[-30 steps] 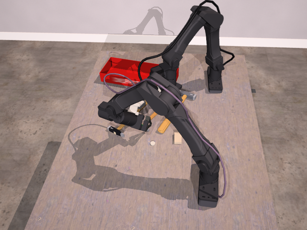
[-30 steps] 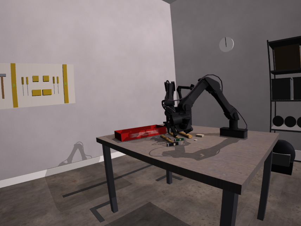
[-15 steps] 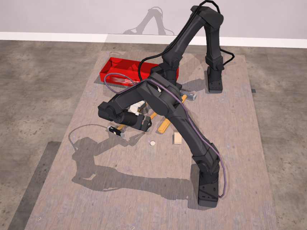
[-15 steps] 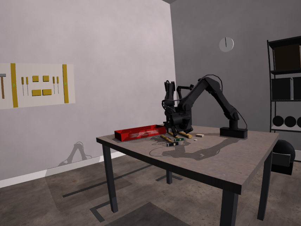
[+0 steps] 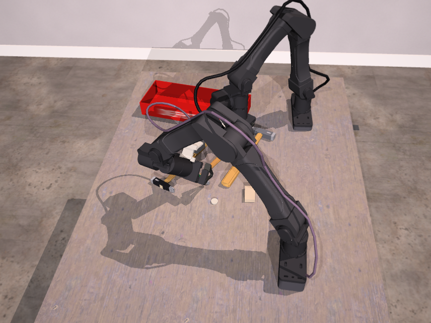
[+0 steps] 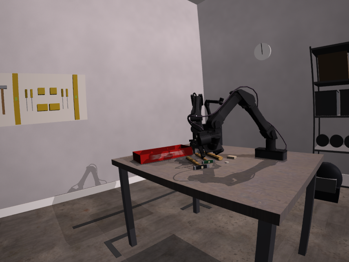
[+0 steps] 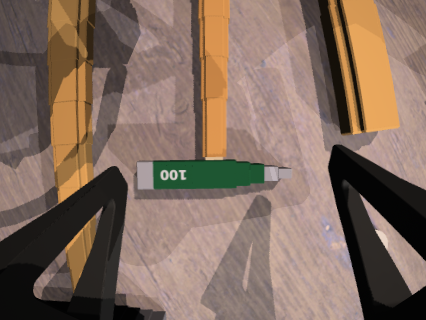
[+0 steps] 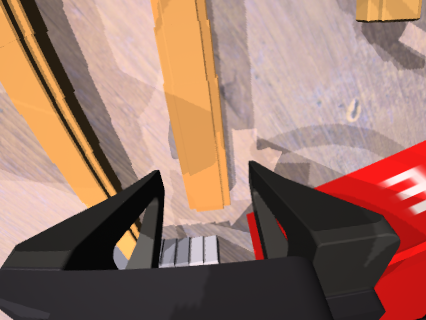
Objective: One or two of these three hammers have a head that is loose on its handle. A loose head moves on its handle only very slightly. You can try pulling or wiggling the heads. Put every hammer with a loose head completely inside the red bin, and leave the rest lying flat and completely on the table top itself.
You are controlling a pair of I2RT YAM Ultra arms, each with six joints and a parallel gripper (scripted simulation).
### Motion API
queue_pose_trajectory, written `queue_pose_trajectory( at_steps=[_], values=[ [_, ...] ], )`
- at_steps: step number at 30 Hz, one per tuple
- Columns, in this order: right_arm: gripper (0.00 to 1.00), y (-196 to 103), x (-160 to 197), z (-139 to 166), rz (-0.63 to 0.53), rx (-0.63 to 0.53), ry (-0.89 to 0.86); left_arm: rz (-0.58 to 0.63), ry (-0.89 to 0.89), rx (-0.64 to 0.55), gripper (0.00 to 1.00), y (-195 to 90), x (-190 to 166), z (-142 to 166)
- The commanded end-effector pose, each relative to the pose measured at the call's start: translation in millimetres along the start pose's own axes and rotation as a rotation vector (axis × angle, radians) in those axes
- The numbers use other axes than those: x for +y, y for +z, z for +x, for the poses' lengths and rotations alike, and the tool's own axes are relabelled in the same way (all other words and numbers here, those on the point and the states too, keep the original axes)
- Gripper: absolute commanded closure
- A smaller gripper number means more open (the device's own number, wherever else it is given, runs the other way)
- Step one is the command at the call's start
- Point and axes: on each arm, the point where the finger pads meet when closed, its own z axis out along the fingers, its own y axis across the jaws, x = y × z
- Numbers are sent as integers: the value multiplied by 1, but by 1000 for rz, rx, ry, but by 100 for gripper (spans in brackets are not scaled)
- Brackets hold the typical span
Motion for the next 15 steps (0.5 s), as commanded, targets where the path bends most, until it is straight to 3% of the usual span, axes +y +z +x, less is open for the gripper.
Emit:
queue_pose_trajectory(
  at_steps=[1,3,4,6,9,10,15],
  values=[
    [51,-23,1,-12,12,-41,-4,-12,10,-27,0,-6,2,-7],
    [51,-26,1,-12,12,-41,-4,-12,10,-27,0,-6,2,-7],
    [39,-28,1,-12,12,-41,-4,-12,10,-27,0,-6,2,-7],
    [39,-28,1,-12,12,-41,-4,-12,10,-27,0,-6,2,-7],
    [5,-40,1,-12,12,-41,-5,-12,10,-27,0,-6,2,-7],
    [0,-46,1,-12,12,-41,-5,-12,10,-27,0,-6,2,-7],
    [0,-65,0,-8,4,-20,-6,-12,10,-27,0,-6,2,-7]
  ],
)
